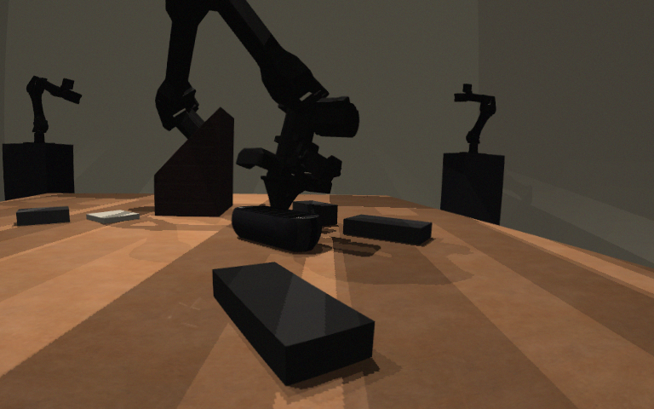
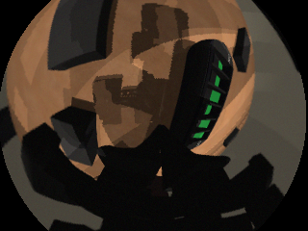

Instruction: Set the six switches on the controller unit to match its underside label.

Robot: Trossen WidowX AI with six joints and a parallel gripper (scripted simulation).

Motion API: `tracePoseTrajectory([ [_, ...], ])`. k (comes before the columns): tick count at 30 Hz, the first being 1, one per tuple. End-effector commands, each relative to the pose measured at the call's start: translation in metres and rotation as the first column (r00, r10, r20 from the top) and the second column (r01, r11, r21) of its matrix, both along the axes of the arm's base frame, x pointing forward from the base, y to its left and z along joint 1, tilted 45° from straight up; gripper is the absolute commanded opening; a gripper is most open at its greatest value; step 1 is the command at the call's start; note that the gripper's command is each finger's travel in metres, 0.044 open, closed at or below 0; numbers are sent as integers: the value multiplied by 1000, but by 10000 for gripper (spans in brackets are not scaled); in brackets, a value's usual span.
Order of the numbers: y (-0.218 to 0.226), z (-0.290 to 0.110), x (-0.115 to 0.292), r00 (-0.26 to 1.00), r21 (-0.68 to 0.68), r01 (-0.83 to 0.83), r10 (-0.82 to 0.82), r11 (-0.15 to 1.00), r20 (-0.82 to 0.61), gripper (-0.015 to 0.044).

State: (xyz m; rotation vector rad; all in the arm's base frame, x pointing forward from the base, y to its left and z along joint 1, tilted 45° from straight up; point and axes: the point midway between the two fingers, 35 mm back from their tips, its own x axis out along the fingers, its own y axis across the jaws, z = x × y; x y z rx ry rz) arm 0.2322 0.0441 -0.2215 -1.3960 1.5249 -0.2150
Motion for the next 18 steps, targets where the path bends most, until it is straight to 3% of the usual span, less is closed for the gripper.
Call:
tracePoseTrajectory([
  [1,-5,-4,0,1000,-5,-3,3,1000,0,0],
  [18,-13,-8,2,1000,-7,-2,2,1000,0,0],
])
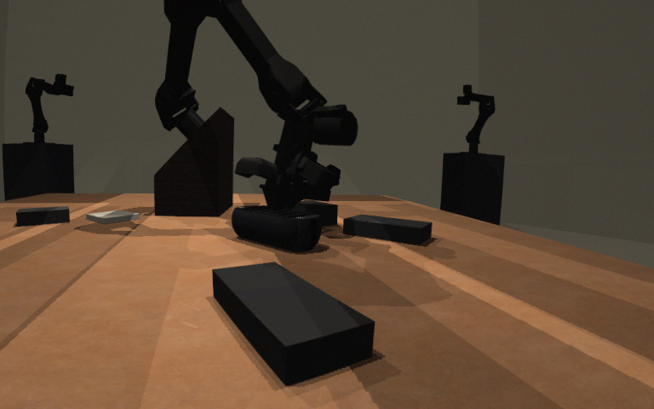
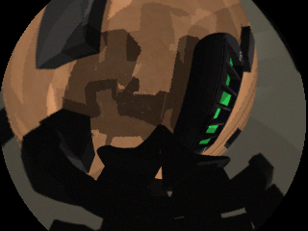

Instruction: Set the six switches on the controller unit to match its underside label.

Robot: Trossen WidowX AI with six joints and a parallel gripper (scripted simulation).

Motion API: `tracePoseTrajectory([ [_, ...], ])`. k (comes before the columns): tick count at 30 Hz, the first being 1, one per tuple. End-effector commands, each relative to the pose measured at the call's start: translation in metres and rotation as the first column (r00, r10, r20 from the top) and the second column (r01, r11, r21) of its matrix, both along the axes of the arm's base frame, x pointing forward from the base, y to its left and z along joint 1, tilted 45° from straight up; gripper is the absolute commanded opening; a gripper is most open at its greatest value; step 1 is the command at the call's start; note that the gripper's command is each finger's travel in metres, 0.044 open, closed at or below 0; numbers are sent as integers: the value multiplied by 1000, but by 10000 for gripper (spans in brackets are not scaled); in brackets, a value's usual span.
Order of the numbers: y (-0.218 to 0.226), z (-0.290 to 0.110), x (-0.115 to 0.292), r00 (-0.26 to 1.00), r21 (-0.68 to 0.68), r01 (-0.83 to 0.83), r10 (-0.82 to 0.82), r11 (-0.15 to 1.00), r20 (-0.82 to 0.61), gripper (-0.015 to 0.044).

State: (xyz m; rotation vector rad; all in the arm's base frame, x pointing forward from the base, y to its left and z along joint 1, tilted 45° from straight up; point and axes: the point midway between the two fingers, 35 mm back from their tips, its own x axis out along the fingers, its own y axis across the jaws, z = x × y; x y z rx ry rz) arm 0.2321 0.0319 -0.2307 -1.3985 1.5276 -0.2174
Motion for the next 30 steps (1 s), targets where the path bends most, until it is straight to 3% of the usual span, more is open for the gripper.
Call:
tracePoseTrajectory([
  [1,-1,1,2,1000,-3,-4,4,1000,2,0],
  [30,-8,7,10,1000,-5,-3,3,1000,2,0],
])
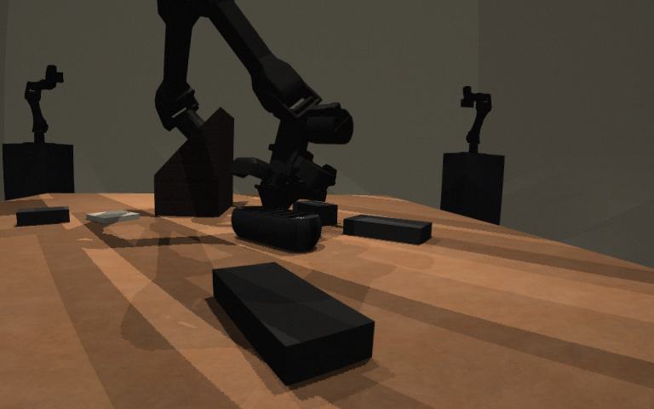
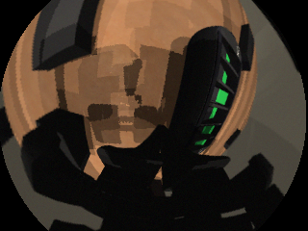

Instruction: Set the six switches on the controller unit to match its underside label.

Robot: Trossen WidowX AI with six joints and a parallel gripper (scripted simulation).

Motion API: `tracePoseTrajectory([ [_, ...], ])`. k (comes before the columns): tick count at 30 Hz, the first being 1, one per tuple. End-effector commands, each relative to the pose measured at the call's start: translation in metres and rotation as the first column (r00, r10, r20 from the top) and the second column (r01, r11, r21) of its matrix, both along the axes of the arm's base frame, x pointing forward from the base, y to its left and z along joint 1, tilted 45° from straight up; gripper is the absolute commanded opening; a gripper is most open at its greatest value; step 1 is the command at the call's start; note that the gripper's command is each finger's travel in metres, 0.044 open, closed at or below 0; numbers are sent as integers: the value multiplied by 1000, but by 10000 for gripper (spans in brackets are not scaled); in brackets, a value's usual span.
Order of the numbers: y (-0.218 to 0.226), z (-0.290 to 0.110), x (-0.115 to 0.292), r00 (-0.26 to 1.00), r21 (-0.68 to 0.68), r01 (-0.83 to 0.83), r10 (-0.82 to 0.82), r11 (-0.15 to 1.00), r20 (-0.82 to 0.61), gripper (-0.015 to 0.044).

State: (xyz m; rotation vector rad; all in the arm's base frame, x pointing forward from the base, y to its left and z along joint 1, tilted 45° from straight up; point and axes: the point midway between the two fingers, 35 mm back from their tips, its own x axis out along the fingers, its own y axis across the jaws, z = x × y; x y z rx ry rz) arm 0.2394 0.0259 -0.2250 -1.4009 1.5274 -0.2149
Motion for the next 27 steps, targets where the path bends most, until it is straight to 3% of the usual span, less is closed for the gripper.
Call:
tracePoseTrajectory([
  [1,-2,2,3,1000,-4,-1,1,1000,4,0],
  [27,-17,15,28,1000,-7,-1,1,1000,4,0],
])
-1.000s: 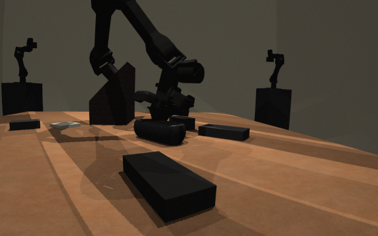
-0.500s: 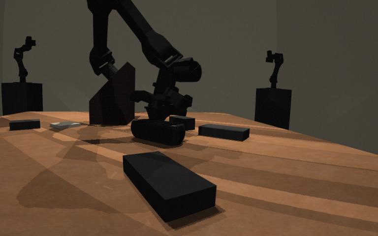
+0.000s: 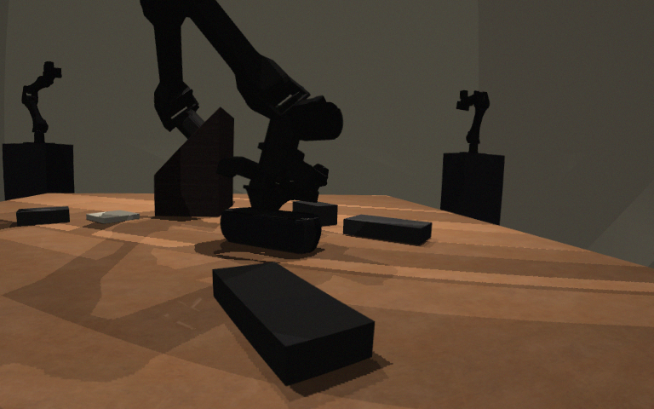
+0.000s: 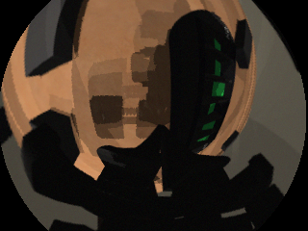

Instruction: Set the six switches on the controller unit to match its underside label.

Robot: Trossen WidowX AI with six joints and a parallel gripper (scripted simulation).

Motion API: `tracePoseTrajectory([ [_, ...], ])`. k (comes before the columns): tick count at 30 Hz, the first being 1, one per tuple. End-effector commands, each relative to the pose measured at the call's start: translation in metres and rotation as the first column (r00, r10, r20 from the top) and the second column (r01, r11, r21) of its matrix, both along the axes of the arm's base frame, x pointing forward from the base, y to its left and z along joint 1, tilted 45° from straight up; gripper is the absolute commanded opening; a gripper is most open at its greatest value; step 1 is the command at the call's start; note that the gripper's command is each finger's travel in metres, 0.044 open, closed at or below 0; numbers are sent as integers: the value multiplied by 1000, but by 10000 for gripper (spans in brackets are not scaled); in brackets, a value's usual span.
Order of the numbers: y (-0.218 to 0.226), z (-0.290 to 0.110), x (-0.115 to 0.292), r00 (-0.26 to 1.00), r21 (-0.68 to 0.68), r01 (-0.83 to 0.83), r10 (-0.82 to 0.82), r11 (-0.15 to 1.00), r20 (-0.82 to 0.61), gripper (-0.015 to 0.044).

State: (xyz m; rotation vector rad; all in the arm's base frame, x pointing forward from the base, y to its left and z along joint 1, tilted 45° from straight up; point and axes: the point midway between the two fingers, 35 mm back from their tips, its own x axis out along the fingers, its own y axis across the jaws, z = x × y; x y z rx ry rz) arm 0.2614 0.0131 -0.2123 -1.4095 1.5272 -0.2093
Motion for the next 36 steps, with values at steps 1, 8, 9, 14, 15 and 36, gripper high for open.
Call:
tracePoseTrajectory([
  [1,-4,3,7,1000,-5,6,-6,1000,10,0],
  [8,-7,5,14,1000,-5,6,-6,1000,10,0],
  [9,-7,6,15,1000,-5,6,-6,1000,10,0],
  [14,-9,7,20,1000,-6,6,-6,1000,10,0],
  [15,-10,8,22,1000,-6,6,-6,1000,10,0],
  [36,37,13,-7,1000,15,-2,2,1000,-1,0],
])
